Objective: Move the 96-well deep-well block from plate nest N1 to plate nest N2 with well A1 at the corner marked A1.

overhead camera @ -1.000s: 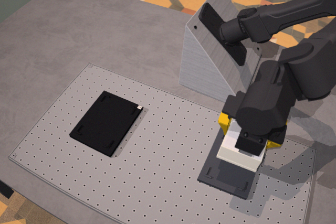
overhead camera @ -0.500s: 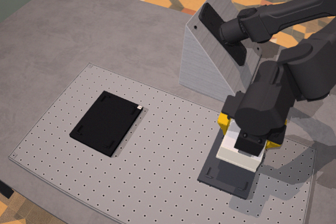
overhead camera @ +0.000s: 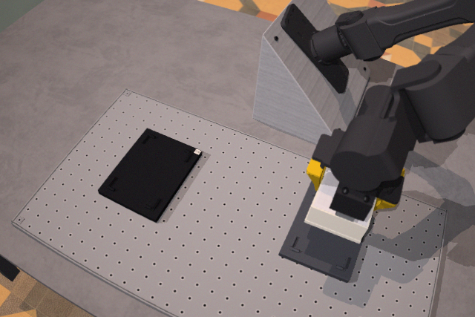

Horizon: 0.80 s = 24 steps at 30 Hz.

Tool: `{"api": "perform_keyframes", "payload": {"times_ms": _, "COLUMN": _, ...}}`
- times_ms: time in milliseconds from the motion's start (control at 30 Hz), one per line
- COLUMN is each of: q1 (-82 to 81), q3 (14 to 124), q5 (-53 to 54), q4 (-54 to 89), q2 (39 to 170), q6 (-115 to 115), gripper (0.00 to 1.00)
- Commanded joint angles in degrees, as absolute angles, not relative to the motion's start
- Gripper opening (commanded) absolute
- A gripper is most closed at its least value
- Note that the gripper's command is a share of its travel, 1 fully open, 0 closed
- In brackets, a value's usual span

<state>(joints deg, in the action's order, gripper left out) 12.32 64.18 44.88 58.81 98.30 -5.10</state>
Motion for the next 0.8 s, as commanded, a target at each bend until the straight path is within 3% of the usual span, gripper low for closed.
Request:
{"api": "perform_keyframes", "payload": {"times_ms": 0, "q1": 13.48, "q3": 64.56, "q5": 44.86, "q4": 58.74, "q2": 98.09, "q6": -5.15, "gripper": 0.00}}
{"api": "perform_keyframes", "payload": {"times_ms": 767, "q1": 13.07, "q3": 64.04, "q5": 44.88, "q4": 57.73, "q2": 98.17, "q6": -4.58, "gripper": 0.00}}
